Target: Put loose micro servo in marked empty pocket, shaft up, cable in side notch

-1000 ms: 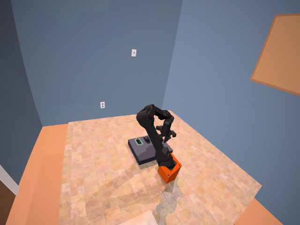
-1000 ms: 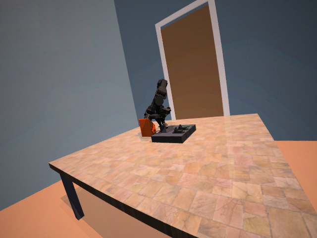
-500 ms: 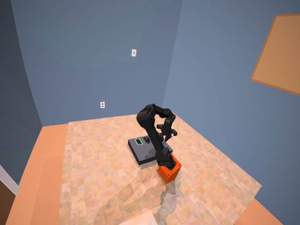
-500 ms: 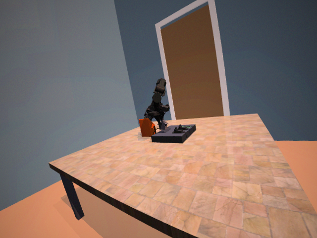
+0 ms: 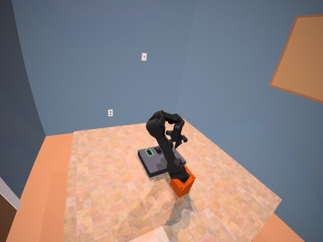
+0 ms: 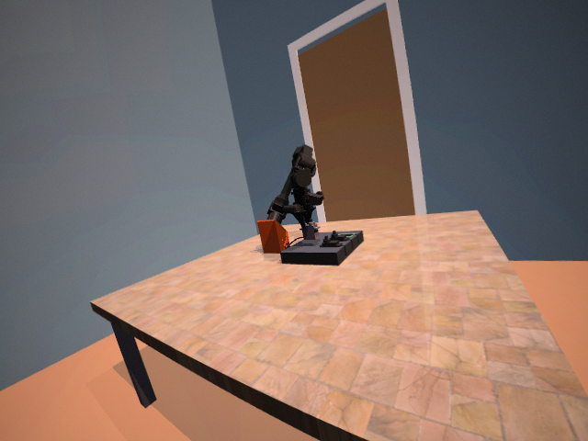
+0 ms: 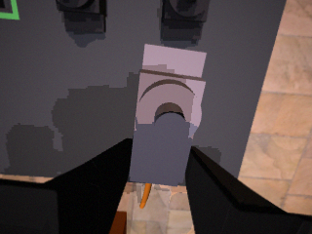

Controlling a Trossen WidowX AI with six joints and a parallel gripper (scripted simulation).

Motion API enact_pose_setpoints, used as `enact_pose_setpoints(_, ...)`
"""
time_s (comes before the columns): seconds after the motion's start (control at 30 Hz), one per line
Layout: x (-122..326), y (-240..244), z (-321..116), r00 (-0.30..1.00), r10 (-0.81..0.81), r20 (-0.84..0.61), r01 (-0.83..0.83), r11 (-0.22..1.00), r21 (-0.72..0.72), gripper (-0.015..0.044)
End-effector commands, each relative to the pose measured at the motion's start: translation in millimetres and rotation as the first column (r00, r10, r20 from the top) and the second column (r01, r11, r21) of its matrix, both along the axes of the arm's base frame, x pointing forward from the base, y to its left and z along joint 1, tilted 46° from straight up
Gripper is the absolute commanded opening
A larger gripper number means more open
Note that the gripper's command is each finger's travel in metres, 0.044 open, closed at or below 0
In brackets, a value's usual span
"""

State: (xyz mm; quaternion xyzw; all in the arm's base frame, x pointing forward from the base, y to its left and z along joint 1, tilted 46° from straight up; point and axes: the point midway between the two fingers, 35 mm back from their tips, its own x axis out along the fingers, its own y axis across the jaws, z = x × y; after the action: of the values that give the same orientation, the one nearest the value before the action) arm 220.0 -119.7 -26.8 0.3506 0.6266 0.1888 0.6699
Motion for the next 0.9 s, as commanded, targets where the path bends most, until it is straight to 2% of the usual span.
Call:
enact_pose_setpoints(0.0,4,1,2,1.000,-0.007,-0.002,0.007,1.000,0.005,0.0000)
enact_pose_setpoints(0.87,21,89,93,1.000,-0.007,-0.002,0.007,1.000,0.013,0.0000)
